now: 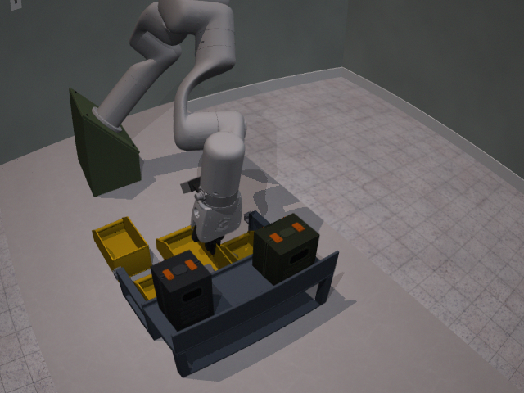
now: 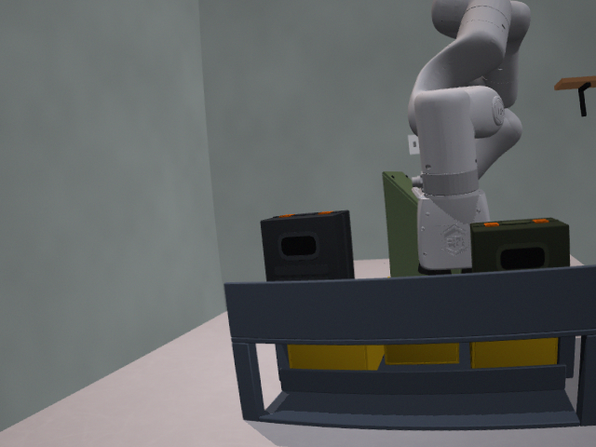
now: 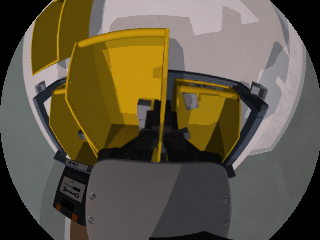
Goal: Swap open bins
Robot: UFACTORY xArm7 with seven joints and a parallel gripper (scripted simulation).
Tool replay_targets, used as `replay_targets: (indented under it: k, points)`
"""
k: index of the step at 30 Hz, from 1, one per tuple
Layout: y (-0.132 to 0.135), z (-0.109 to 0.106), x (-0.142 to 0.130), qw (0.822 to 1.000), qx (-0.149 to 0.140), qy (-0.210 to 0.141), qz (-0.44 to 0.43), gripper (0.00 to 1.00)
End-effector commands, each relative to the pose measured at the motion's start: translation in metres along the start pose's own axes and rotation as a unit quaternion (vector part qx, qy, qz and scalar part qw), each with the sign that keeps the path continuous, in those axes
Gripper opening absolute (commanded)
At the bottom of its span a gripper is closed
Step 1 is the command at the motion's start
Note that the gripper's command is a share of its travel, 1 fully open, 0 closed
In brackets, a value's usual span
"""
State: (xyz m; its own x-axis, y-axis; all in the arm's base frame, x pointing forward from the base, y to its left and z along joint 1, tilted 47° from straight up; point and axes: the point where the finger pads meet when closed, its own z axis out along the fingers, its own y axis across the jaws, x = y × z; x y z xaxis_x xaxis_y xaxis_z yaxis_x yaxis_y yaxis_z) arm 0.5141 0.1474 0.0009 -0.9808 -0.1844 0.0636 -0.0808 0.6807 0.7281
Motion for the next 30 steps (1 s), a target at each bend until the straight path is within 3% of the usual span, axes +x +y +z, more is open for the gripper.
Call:
replay_targets:
  k: [1, 30]
  points:
    - [-0.0011, -0.0024, -0.0038, 1.000, 0.001, -0.004, 0.000, 0.00]
    - [-0.0011, -0.0029, -0.0129, 1.000, 0.001, -0.012, 0.000, 0.00]
